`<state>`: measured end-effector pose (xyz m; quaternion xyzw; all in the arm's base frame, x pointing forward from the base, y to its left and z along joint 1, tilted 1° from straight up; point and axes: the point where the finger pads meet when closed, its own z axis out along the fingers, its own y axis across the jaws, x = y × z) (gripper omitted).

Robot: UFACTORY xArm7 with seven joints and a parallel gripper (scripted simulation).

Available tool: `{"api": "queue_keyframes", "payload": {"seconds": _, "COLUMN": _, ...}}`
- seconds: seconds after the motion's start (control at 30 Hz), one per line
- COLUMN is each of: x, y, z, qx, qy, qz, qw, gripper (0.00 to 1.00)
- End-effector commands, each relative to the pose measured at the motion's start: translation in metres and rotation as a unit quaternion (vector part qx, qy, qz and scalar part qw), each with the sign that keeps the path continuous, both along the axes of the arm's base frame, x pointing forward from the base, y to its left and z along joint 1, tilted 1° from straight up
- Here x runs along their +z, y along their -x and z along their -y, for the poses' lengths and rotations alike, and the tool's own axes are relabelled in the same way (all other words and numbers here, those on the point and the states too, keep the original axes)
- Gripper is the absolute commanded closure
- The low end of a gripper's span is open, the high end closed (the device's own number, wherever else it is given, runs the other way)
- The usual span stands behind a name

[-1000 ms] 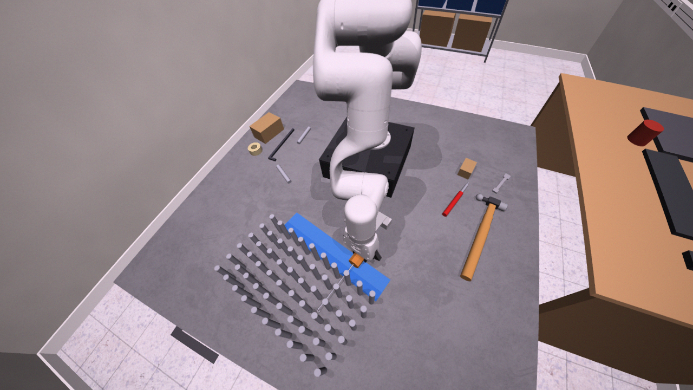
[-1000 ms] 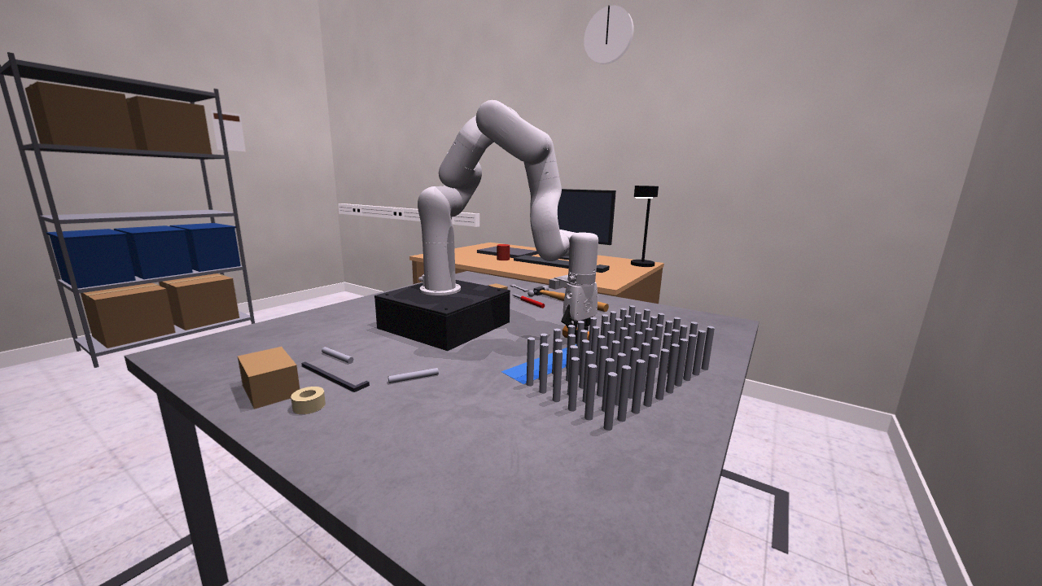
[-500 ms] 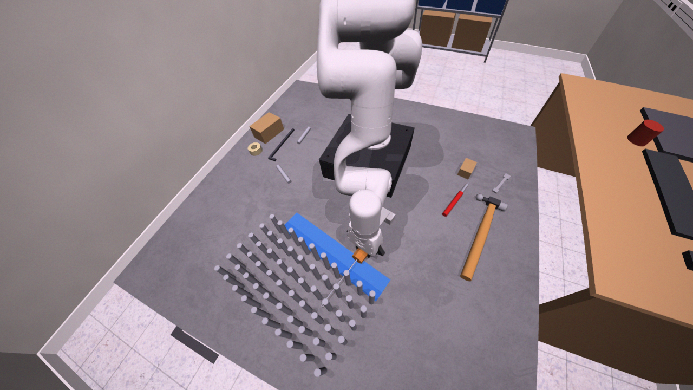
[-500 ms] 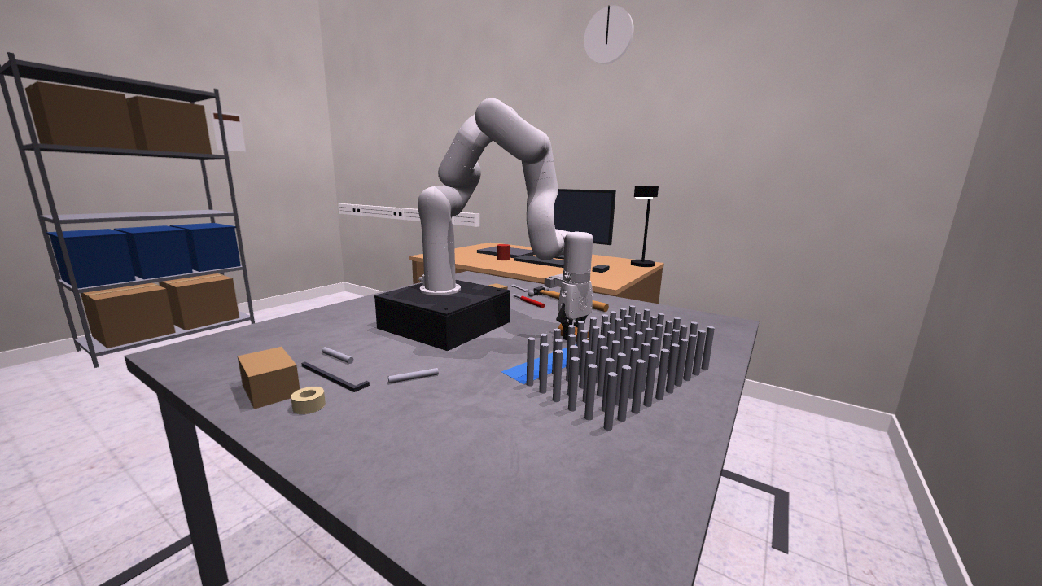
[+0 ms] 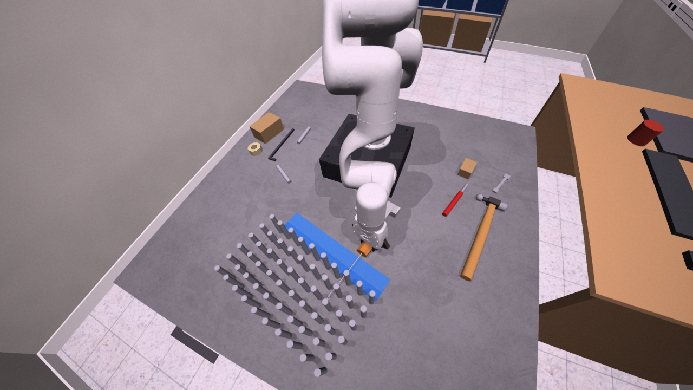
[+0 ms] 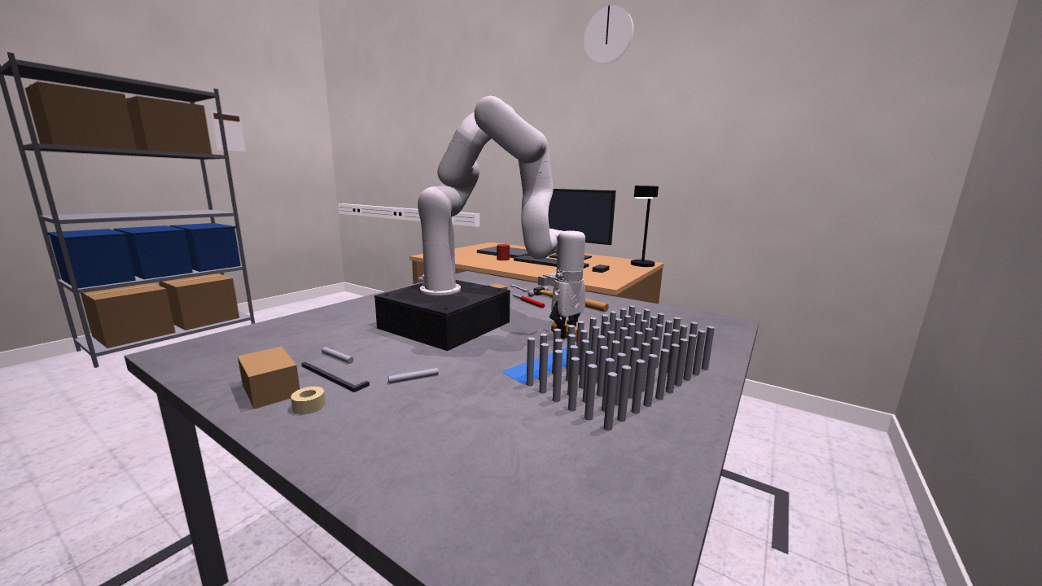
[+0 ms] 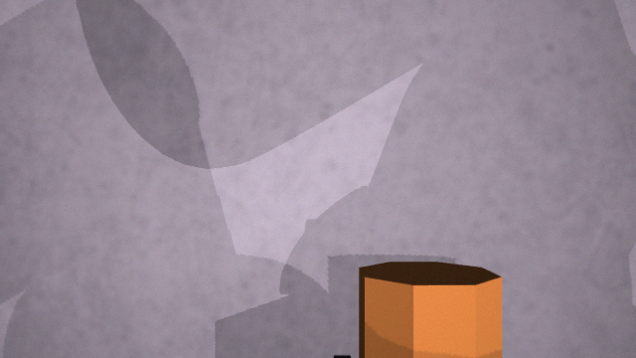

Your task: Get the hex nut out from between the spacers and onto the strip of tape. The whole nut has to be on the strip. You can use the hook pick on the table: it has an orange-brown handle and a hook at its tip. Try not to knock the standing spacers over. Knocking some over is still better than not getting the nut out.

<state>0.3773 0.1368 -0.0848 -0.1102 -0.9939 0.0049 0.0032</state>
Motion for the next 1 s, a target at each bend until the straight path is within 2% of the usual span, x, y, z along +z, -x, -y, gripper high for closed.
{"api": "queue_keyframes", "payload": {"seconds": 0.0, "x": 0.001, "y": 0.007, "z": -0.003, "qx": 0.000, "qy": -0.001, "qz": 0.002, "qw": 1.000, "gripper": 1.00}}
{"api": "queue_keyframes", "payload": {"seconds": 0.97, "x": 0.001, "y": 0.065, "z": -0.016, "qx": 0.000, "qy": -0.001, "qz": 0.002, "qw": 1.000, "gripper": 1.00}}
